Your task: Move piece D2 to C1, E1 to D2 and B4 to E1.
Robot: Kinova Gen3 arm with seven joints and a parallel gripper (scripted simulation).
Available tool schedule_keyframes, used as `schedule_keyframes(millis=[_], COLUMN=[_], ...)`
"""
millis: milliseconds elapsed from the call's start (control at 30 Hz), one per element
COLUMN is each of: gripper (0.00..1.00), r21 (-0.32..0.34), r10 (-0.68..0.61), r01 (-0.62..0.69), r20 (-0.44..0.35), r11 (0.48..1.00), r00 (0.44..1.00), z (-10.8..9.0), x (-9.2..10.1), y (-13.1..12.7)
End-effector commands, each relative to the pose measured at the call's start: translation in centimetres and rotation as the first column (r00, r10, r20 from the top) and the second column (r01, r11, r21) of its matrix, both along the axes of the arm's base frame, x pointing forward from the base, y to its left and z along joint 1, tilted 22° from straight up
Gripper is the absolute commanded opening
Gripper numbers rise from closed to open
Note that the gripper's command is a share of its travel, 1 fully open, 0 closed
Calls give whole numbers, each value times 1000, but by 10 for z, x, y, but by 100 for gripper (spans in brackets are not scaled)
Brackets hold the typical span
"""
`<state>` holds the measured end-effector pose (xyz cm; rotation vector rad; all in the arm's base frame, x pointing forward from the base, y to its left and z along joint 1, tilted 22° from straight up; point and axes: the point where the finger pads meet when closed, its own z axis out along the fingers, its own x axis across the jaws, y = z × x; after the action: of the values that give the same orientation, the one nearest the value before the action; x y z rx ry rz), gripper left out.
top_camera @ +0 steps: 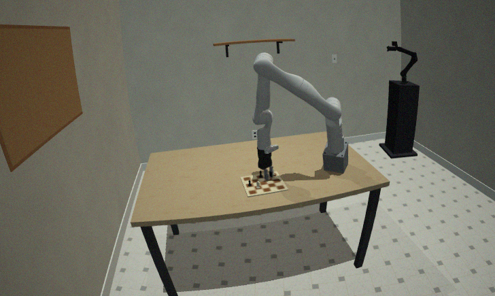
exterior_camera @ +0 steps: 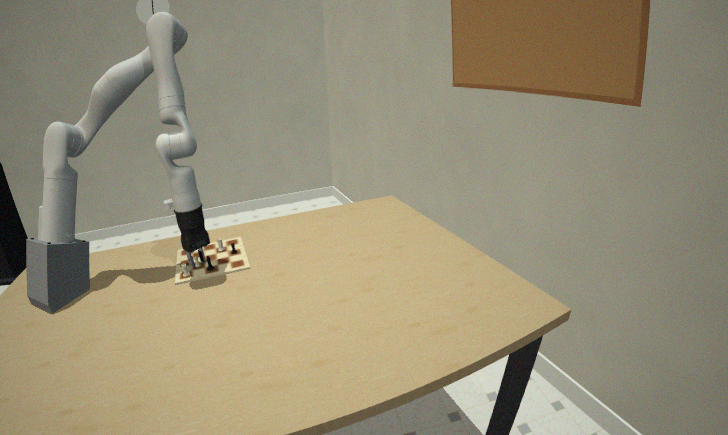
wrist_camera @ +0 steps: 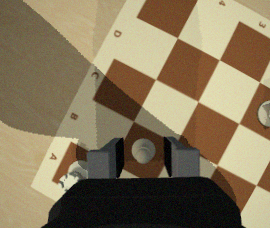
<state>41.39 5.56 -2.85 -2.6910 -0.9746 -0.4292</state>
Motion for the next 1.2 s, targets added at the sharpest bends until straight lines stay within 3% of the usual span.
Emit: schedule_keyframes(millis=[0, 1000, 1033, 1167], gripper=[68, 68, 0, 0], r21=[0, 0, 0, 0], r10=[-1, -1, -1, -1], r01=[1, 1, 1, 1], r20=[0, 0, 0, 0], r11=[1000, 1000, 1000, 1000], r00=[1000, 1000, 1000, 1000], z=[0, 0, 0, 0], x=[0, 0, 0, 0], y=[0, 0, 0, 0])
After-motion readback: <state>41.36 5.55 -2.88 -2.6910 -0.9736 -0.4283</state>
